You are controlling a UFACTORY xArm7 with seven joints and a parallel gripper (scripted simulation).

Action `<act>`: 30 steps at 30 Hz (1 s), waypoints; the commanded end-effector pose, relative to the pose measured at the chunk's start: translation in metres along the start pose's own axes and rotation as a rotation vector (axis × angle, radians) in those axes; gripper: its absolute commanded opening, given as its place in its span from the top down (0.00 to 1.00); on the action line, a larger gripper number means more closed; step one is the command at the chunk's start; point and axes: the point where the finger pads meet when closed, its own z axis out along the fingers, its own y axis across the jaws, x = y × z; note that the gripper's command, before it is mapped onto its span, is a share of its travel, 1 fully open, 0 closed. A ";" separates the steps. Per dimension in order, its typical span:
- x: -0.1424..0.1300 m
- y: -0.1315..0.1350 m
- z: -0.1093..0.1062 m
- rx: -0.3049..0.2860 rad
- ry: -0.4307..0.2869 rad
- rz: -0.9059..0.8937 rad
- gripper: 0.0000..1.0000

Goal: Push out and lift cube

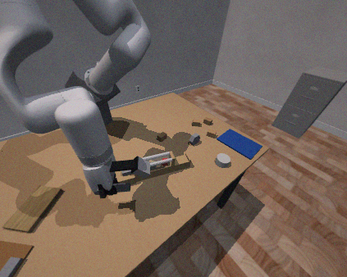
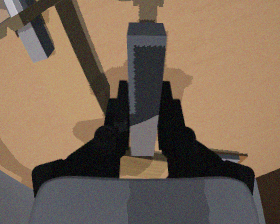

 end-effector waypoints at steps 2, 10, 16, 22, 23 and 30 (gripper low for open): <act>-0.046 -0.064 -0.003 -0.011 0.005 -0.165 1.00; -0.059 -0.091 -0.004 -0.018 0.001 -0.233 1.00; -0.059 -0.091 0.010 -0.018 0.001 -0.233 1.00; -0.059 -0.090 0.041 -0.018 0.001 -0.233 1.00; -0.059 -0.090 0.041 -0.018 0.001 -0.233 1.00; -0.059 -0.090 0.044 -0.018 0.001 -0.233 1.00</act>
